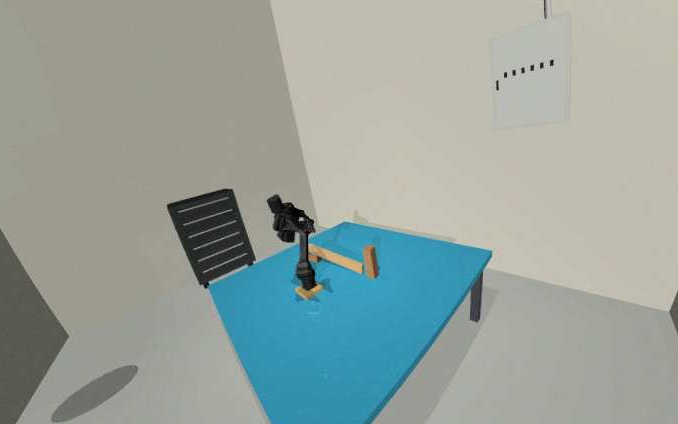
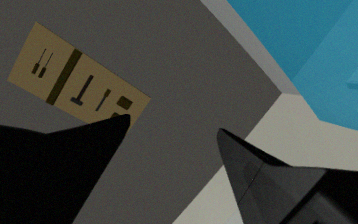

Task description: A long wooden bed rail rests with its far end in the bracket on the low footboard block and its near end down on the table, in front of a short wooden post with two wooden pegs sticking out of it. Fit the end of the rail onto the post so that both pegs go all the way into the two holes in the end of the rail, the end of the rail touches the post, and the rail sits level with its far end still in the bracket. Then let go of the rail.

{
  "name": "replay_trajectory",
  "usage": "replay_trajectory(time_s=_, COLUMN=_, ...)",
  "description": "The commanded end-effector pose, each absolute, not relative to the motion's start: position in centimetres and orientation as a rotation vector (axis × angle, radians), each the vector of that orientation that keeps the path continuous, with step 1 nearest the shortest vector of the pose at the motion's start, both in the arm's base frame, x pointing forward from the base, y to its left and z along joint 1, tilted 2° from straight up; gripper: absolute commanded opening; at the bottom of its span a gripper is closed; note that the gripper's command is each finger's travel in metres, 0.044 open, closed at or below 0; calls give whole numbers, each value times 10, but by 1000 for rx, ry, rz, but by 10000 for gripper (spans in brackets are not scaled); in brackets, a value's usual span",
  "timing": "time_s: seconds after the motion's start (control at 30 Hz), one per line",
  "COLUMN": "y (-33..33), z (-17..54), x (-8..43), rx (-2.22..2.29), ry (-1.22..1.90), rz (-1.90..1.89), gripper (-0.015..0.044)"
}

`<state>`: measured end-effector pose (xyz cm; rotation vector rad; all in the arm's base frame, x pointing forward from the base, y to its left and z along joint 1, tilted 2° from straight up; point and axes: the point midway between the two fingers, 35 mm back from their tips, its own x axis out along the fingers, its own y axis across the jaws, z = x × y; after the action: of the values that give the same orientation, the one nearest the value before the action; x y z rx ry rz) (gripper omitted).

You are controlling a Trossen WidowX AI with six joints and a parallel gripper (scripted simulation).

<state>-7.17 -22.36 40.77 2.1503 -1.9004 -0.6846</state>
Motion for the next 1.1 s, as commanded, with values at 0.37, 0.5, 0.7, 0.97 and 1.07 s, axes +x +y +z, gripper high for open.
replay_trajectory(time_s=0.37, y=-264, z=371, x=-1, rx=1941, ry=-1008, rz=-1071, gripper=440)
replay_trajectory(time_s=0.5, y=-273, z=352, x=39, rx=1747, ry=-598, rz=-1113, gripper=440)
replay_trajectory(time_s=0.7, y=-272, z=322, x=104, rx=1382, ry=-59, rz=-1033, gripper=440)
replay_trajectory(time_s=0.97, y=-253, z=291, x=167, rx=942, ry=385, rz=-824, gripper=440)
replay_trajectory(time_s=1.07, y=-241, z=278, x=190, rx=749, ry=534, rz=-712, gripper=440)
